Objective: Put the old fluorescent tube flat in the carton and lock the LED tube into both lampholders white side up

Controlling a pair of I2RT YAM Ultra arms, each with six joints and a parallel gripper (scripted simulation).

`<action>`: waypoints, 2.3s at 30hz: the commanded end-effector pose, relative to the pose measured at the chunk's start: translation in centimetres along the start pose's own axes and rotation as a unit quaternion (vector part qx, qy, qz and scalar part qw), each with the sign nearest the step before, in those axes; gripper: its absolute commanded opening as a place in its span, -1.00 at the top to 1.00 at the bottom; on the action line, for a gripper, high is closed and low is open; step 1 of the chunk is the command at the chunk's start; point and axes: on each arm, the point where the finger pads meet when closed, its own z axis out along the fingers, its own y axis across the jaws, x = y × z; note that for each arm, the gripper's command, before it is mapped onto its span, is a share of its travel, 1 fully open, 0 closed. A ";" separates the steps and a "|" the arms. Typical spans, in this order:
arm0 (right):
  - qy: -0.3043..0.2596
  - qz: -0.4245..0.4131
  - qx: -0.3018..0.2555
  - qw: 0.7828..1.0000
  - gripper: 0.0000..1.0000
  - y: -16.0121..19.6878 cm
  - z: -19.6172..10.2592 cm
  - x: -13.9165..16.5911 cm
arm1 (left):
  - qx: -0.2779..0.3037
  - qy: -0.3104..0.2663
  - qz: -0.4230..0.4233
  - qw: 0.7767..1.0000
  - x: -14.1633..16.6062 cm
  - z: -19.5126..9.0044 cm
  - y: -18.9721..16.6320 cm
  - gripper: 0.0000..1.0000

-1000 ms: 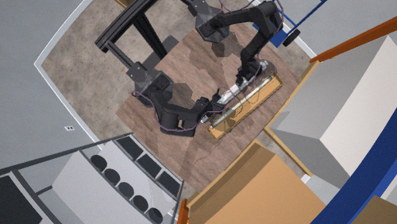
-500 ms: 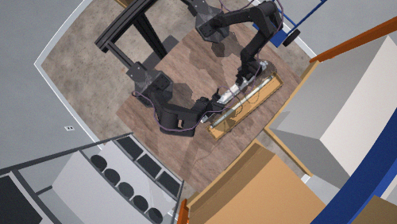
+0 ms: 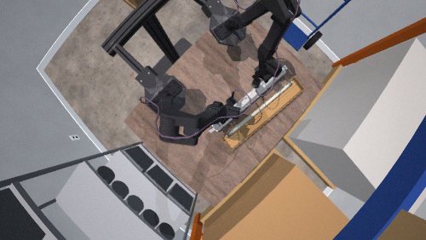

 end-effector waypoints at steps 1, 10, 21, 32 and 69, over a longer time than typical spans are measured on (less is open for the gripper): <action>-0.005 0.010 0.009 1.000 0.02 -1.3 -2.6 -0.7 | 0.021 0.001 0.002 1.000 -0.2 -1.7 -0.8 0.02; -0.013 0.005 0.004 1.000 0.02 -0.7 -1.3 -1.0 | 0.018 -0.009 0.001 1.000 -0.6 -0.5 -0.7 0.02; -0.009 -0.007 -0.017 1.000 0.02 -0.8 -0.7 -0.8 | 0.032 -0.005 -0.007 0.999 0.0 -0.1 0.2 0.02; -0.002 -0.022 -0.101 0.995 0.02 -0.9 0.2 -1.0 | 0.120 -0.008 -0.003 0.993 -0.2 1.0 0.1 0.02; -0.028 0.008 -0.380 0.925 0.02 -4.9 0.4 -0.5 | 0.393 -0.008 -0.011 0.919 0.1 0.7 3.9 0.02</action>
